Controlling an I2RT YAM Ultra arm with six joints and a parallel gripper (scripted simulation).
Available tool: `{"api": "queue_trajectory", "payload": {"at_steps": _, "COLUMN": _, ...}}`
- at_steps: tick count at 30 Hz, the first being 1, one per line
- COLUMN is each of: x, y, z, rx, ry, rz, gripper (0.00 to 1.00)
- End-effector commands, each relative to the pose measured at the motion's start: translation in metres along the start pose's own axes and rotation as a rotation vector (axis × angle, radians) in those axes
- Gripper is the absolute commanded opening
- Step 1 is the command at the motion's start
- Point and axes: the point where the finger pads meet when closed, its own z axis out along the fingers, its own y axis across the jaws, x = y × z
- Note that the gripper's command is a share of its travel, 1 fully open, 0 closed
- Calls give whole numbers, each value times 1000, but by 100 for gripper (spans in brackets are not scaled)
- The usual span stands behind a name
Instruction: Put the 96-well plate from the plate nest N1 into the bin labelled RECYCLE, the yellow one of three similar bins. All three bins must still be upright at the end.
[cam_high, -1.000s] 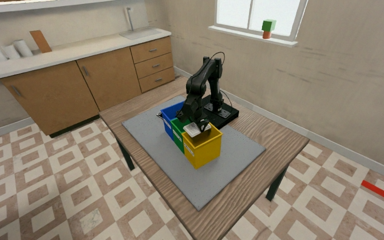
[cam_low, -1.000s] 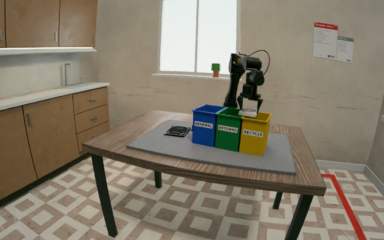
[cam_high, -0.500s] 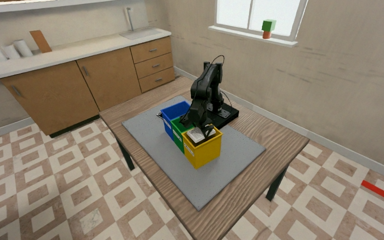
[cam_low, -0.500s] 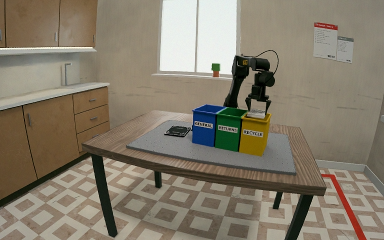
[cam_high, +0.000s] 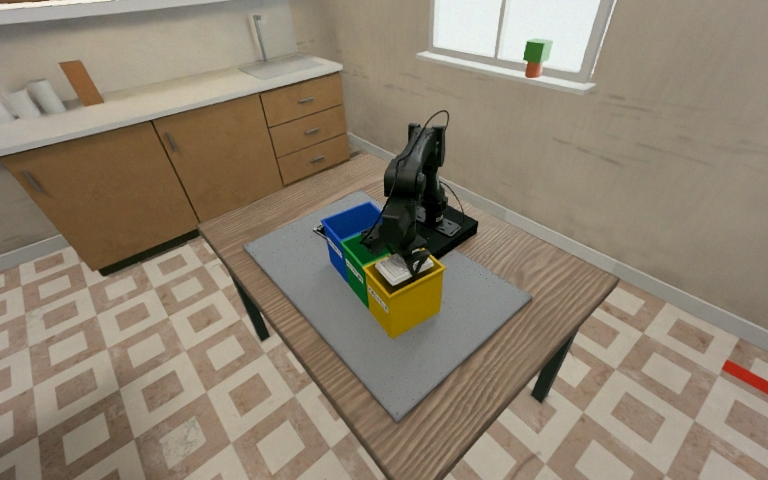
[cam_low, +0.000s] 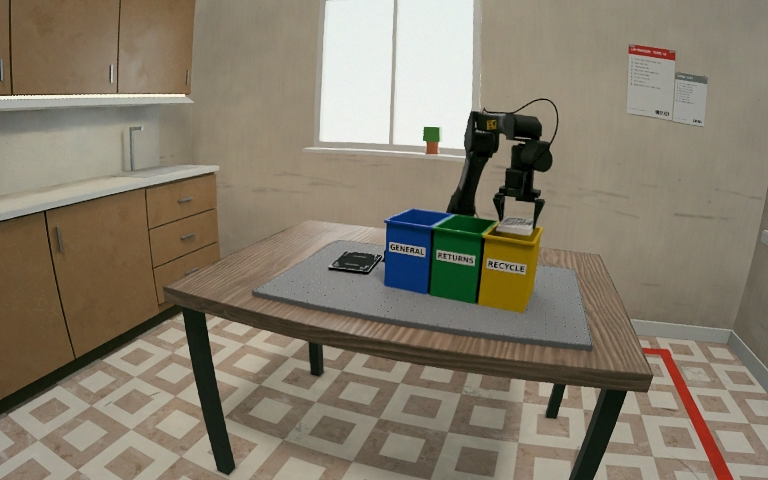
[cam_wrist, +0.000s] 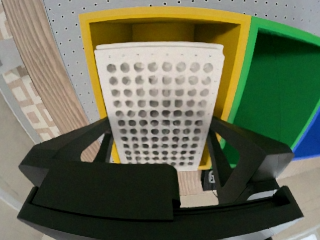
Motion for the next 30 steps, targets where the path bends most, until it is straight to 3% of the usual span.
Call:
{"api": "queue_trajectory", "payload": {"at_steps": 1, "x": 0, "y": -12, "z": -9, "rx": 15, "ry": -10, "rz": 5, "gripper": 0}}
{"api": "queue_trajectory", "payload": {"at_steps": 10, "x": -3, "y": -10, "z": -15, "rx": -10, "ry": -42, "rz": 7, "gripper": 0}}
{"api": "queue_trajectory", "payload": {"at_steps": 30, "x": -5, "y": -6, "z": -11, "rx": 1, "ry": -28, "rz": 5, "gripper": 0}}
